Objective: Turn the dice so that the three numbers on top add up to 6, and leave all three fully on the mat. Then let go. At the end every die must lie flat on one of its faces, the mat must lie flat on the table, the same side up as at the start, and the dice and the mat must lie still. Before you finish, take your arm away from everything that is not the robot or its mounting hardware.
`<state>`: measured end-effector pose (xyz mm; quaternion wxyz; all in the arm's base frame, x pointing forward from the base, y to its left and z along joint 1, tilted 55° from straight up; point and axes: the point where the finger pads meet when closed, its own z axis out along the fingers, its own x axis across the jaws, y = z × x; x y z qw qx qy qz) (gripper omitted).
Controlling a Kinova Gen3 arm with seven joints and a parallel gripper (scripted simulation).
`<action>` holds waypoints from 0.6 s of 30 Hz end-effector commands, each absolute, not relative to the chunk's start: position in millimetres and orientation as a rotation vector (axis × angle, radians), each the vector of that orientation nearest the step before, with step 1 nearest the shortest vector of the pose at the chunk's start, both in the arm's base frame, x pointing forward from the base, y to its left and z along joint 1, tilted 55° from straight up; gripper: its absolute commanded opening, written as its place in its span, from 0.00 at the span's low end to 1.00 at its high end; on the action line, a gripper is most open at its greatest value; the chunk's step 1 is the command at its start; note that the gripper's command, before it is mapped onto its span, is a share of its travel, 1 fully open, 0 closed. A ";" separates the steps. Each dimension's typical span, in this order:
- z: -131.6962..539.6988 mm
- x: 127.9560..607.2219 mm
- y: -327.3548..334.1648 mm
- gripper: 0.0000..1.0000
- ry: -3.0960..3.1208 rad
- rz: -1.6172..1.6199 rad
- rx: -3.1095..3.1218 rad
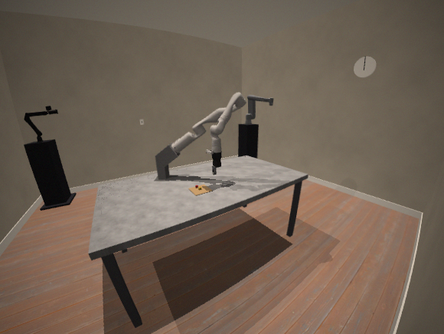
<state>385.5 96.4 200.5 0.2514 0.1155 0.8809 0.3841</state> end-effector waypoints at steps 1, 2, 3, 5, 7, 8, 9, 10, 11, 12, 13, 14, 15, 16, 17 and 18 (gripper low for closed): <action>200.6 385.6 96.0 0.34 2.396 1.044 0.315; 200.6 385.6 96.0 0.34 2.396 1.044 0.314; 200.6 385.6 96.0 0.34 2.396 1.044 0.314; 200.6 385.6 96.0 0.34 2.396 1.044 0.314; 200.6 385.6 96.0 0.34 2.396 1.044 0.314; 200.6 385.6 96.0 0.34 2.396 1.044 0.314; 200.6 385.6 96.0 0.34 2.396 1.044 0.314; 200.6 385.6 96.0 0.34 2.396 1.044 0.314; 200.6 385.6 96.0 0.34 2.396 1.044 0.314; 200.6 385.6 96.0 0.34 2.396 1.044 0.314; 200.6 385.6 96.0 0.34 2.396 1.044 0.314; 200.6 385.6 96.0 0.34 2.396 1.045 0.314; 200.5 385.6 96.0 0.34 2.395 1.047 0.313; 200.4 385.6 96.1 0.34 2.394 1.049 0.312; 200.3 385.5 96.1 0.34 2.393 1.052 0.311; 200.1 385.4 96.2 0.34 2.392 1.057 0.309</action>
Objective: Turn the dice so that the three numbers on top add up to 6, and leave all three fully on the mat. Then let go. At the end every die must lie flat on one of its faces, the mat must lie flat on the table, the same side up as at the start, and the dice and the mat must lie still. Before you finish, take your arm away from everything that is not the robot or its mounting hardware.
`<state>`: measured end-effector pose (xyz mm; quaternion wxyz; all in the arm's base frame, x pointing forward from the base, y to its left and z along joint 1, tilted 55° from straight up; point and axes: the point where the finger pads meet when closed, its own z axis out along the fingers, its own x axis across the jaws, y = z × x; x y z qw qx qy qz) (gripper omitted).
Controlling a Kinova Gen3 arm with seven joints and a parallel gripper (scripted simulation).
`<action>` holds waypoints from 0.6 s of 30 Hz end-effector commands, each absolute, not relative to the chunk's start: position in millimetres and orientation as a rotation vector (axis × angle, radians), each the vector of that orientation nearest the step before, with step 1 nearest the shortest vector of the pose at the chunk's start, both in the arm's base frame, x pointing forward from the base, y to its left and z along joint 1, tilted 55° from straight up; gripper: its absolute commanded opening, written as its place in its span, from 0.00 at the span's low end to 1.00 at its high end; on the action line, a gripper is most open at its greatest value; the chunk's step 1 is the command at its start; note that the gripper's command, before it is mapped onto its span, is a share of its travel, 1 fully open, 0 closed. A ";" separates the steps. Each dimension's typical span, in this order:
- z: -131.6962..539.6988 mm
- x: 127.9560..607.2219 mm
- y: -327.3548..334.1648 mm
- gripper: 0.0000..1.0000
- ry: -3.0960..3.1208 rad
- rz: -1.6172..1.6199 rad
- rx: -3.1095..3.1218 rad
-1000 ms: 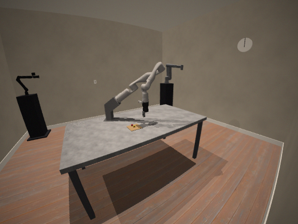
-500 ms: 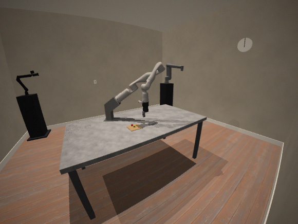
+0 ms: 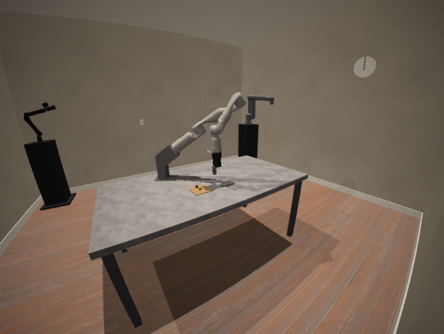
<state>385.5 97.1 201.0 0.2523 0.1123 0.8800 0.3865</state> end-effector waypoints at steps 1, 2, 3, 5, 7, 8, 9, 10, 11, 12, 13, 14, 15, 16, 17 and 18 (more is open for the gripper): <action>199.9 385.4 96.3 0.34 2.390 1.062 0.307; 199.6 385.3 96.4 0.34 2.387 1.069 0.304; 199.4 385.2 96.6 0.34 2.384 1.078 0.301; 199.4 385.2 96.6 0.34 2.384 1.078 0.301; 198.9 385.1 96.8 0.34 2.375 1.098 0.294; 198.7 385.0 96.8 0.34 2.369 1.111 0.290; 198.6 385.0 96.8 0.34 2.362 1.125 0.286; 198.6 385.1 96.7 0.34 2.353 1.140 0.281; 198.7 385.2 96.5 0.34 2.343 1.156 0.277; 199.0 385.4 96.2 0.34 2.331 1.174 0.272; 199.5 385.7 95.7 0.34 2.317 1.192 0.268; 199.2 385.8 95.6 0.34 2.304 1.214 0.260; 198.3 385.7 95.8 0.34 2.292 1.239 0.250; 197.7 385.7 95.8 0.34 2.278 1.265 0.241; 197.3 385.8 95.6 0.34 2.260 1.292 0.232; 197.3 385.9 95.1 0.34 2.241 1.320 0.224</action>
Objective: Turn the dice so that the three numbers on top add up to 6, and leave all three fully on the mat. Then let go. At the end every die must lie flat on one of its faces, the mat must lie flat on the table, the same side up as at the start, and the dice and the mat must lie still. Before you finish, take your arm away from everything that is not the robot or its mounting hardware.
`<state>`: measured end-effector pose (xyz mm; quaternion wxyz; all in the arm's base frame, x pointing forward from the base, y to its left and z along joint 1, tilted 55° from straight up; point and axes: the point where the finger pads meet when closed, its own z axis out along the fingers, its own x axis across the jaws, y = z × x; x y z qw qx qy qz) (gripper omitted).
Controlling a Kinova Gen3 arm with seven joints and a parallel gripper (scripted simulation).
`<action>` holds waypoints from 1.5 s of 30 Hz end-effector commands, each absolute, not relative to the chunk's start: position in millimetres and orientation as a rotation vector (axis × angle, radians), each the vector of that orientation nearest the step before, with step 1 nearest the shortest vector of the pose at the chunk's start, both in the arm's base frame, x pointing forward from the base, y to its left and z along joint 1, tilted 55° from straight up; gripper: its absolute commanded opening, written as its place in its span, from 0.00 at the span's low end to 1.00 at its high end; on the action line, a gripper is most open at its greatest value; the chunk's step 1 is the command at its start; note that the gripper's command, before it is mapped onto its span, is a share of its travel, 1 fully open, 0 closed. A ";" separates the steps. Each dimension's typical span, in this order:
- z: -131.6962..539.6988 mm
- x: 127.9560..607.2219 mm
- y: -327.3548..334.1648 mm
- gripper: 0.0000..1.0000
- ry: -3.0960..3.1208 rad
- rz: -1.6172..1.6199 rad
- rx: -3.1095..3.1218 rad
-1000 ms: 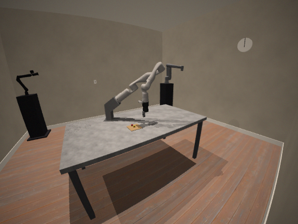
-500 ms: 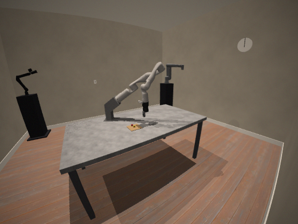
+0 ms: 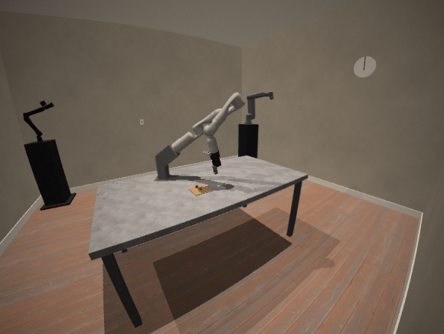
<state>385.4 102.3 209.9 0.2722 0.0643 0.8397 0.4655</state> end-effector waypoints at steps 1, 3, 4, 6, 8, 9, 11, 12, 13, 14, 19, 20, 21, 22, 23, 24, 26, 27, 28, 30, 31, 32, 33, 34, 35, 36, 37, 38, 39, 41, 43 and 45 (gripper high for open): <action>197.6 386.0 94.3 0.34 2.218 1.348 0.217; 196.5 386.2 94.6 0.34 2.197 1.385 0.202; 196.5 386.2 94.6 0.34 2.197 1.385 0.202; 195.7 386.3 94.1 0.34 2.143 1.460 0.177; 194.9 386.6 93.6 0.34 2.085 1.537 0.149; 194.4 386.7 93.4 0.34 2.054 1.576 0.135; 193.7 386.7 92.6 0.34 1.988 1.652 0.108; 193.2 386.9 92.6 0.34 1.955 1.691 0.092; 192.8 386.9 92.2 0.34 1.921 1.728 0.079; 192.5 386.8 91.6 0.34 1.885 1.763 0.066; 191.7 386.4 89.6 0.34 1.713 1.922 0.004; 191.7 386.4 89.6 0.34 1.713 1.922 0.004; 191.7 386.4 89.6 0.34 1.713 1.922 0.004; 191.1 386.3 89.5 0.34 1.684 1.949 -0.008; 190.5 386.2 89.3 0.34 1.656 1.973 -0.018; 190.0 386.0 89.0 0.34 1.630 1.994 -0.027; 189.5 386.3 89.1 0.34 1.584 2.033 -0.046; 189.2 386.3 89.0 0.34 1.565 2.049 -0.054; 188.9 386.3 88.9 0.34 1.548 2.062 -0.060; 188.5 386.2 88.6 0.34 1.522 2.082 -0.069; 188.3 386.2 88.5 0.34 1.513 2.088 -0.072; 188.2 386.1 88.4 0.34 1.506 2.093 -0.075; 188.1 386.1 88.3 0.34 1.502 2.097 -0.076; 188.0 386.1 88.3 0.34 1.499 2.099 -0.077; 188.0 386.1 88.2 0.34 1.497 2.100 -0.078; 188.0 386.1 88.2 0.34 1.496 2.101 -0.078; 188.0 386.1 88.2 0.34 1.496 2.101 -0.078; 188.0 386.1 88.2 0.34 1.496 2.101 -0.078; 188.0 386.1 88.2 0.34 1.496 2.101 -0.078; 187.9 386.1 88.3 0.34 1.496 2.101 -0.078; 187.5 386.5 88.7 0.34 1.496 2.101 -0.079; 186.5 387.4 89.8 0.34 1.497 2.102 -0.080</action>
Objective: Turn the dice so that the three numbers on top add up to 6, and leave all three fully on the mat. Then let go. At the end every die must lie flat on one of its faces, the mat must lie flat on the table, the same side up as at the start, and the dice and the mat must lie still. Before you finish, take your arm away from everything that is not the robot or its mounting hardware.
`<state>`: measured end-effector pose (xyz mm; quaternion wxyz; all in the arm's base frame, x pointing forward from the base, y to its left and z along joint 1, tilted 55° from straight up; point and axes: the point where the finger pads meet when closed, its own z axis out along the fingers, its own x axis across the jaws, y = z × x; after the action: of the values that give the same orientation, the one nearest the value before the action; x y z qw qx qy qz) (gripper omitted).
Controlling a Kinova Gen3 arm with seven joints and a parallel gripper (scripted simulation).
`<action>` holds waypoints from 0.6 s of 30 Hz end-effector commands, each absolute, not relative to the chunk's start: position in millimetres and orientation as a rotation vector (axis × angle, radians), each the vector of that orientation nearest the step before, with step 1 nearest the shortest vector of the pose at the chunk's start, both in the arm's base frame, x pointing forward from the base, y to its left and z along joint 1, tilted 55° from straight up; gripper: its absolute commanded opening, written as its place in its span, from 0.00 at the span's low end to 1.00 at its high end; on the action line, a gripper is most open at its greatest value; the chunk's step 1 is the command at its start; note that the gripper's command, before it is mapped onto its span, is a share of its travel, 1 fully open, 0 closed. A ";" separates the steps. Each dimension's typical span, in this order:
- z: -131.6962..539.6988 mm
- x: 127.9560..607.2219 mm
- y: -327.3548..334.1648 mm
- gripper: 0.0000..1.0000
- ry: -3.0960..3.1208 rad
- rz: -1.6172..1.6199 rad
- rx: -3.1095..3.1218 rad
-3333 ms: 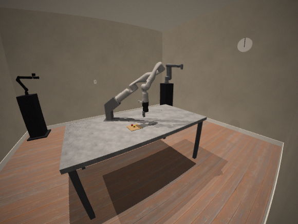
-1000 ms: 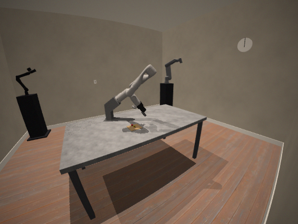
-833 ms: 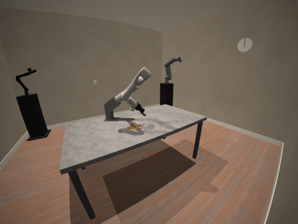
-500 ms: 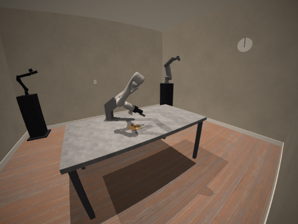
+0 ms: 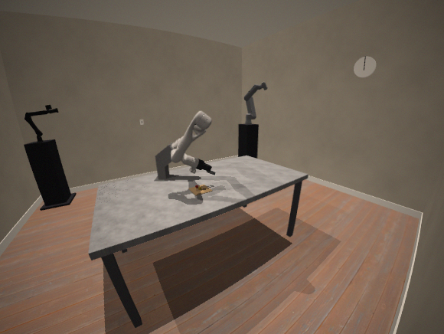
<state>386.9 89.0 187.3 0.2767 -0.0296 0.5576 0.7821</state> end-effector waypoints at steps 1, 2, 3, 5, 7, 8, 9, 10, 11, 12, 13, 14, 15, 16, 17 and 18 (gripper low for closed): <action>185.8 388.1 90.6 0.34 1.497 2.103 -0.082; 184.9 389.0 91.6 0.34 1.498 2.103 -0.083; 183.7 390.1 92.8 0.34 1.498 2.103 -0.083; 180.8 392.9 95.9 0.34 1.498 2.103 -0.083; 177.2 396.3 99.8 0.34 1.498 2.103 -0.083; 175.2 398.2 102.0 0.34 1.498 2.103 -0.083; 175.2 398.2 102.0 0.34 1.498 2.103 -0.083; 175.2 398.2 102.0 0.34 1.498 2.103 -0.083; 173.1 400.2 104.3 0.34 1.498 2.103 -0.083; 170.8 402.3 106.7 0.34 1.498 2.103 -0.083; 168.5 404.5 109.1 0.34 1.498 2.103 -0.083; 166.2 406.7 111.7 0.34 1.498 2.103 -0.083; 163.8 409.0 114.2 0.34 1.498 2.103 -0.083; 161.5 411.2 116.7 0.34 1.498 2.103 -0.083; 159.2 413.4 119.2 0.34 1.498 2.103 -0.083; 156.9 415.5 121.6 0.34 1.498 2.103 -0.083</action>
<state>414.0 113.6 162.9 0.2808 -0.0305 0.5596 0.7791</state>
